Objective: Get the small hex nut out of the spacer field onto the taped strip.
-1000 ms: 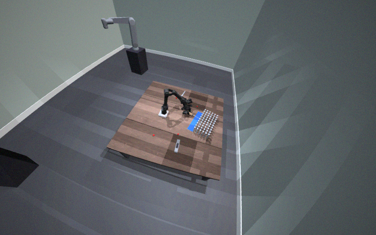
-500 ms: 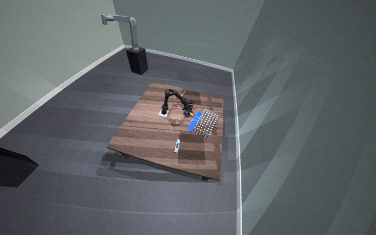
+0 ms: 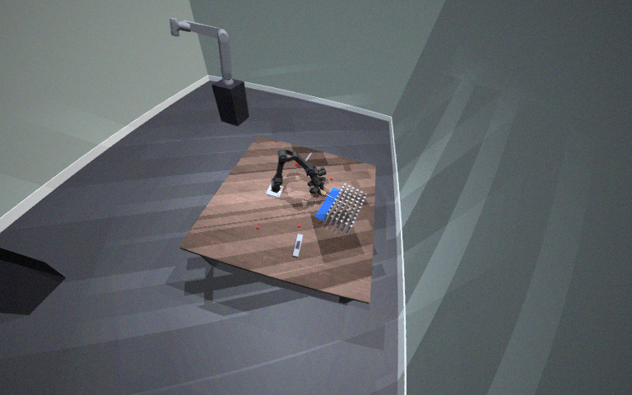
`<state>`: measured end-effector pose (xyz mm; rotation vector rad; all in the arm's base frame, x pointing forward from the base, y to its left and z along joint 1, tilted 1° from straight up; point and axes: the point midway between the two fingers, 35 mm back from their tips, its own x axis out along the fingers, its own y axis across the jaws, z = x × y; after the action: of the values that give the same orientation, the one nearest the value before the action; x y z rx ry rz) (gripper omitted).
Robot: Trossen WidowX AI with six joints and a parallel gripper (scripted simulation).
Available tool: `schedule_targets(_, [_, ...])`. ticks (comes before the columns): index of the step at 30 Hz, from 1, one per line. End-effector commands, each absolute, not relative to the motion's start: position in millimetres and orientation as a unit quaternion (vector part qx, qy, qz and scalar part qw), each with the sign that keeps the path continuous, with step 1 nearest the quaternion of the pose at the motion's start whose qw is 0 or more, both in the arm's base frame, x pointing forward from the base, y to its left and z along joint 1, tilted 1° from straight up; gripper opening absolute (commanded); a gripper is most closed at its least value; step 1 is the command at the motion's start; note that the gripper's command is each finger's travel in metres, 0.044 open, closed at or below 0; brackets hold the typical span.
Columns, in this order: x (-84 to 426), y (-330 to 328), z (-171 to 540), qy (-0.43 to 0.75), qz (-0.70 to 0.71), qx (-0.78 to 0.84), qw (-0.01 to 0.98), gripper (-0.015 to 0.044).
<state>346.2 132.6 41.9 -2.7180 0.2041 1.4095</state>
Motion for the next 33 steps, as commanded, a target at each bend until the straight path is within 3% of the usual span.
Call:
schedule_targets(1, [351.5,133.4,44.3,0.064,0.455,-0.887,0.037,0.0000])
schedule_targets(33, [375.7,129.6,45.8,0.064,0.454,-0.888,0.037,0.0000])
